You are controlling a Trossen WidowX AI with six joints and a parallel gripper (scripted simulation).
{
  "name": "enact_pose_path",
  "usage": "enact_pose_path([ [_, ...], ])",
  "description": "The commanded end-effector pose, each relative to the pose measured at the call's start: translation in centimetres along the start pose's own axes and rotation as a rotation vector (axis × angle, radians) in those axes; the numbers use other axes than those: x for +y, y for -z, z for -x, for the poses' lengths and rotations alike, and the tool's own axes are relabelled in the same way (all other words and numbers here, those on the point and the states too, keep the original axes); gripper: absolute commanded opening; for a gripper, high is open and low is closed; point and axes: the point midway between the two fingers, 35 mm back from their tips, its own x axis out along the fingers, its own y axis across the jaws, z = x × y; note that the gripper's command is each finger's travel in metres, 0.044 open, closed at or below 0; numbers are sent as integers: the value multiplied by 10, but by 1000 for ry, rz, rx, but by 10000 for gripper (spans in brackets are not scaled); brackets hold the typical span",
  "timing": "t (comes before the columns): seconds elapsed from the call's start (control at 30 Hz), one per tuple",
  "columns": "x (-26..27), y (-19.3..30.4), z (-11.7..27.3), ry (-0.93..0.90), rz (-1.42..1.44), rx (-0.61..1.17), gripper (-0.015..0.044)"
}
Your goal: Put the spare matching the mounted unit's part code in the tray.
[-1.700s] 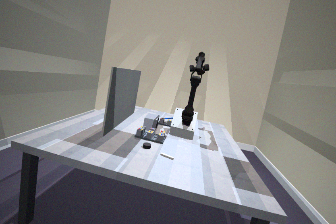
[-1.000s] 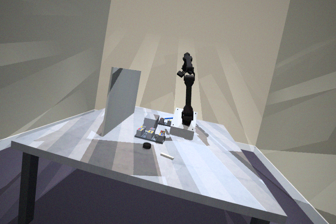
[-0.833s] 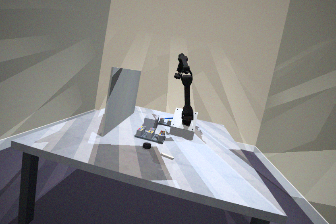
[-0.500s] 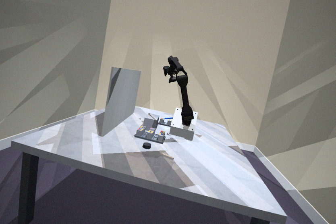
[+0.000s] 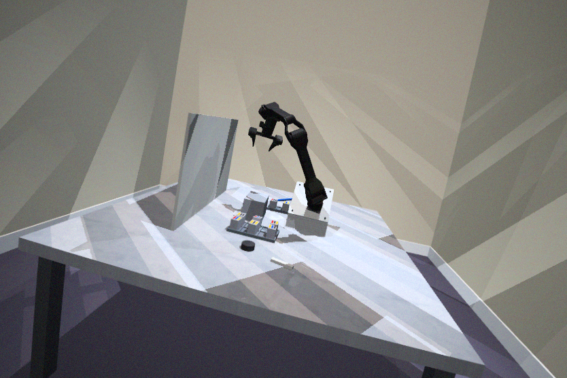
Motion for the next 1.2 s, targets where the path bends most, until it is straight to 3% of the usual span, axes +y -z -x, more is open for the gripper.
enact_pose_path([
  [0.0, 33, 63, -21, -23, 468, 160, 440],
  [0.43, 69, 184, -49, -190, 1298, 442, 440],
  [1.17, 69, 186, -49, -194, 1311, 447, 440],
])
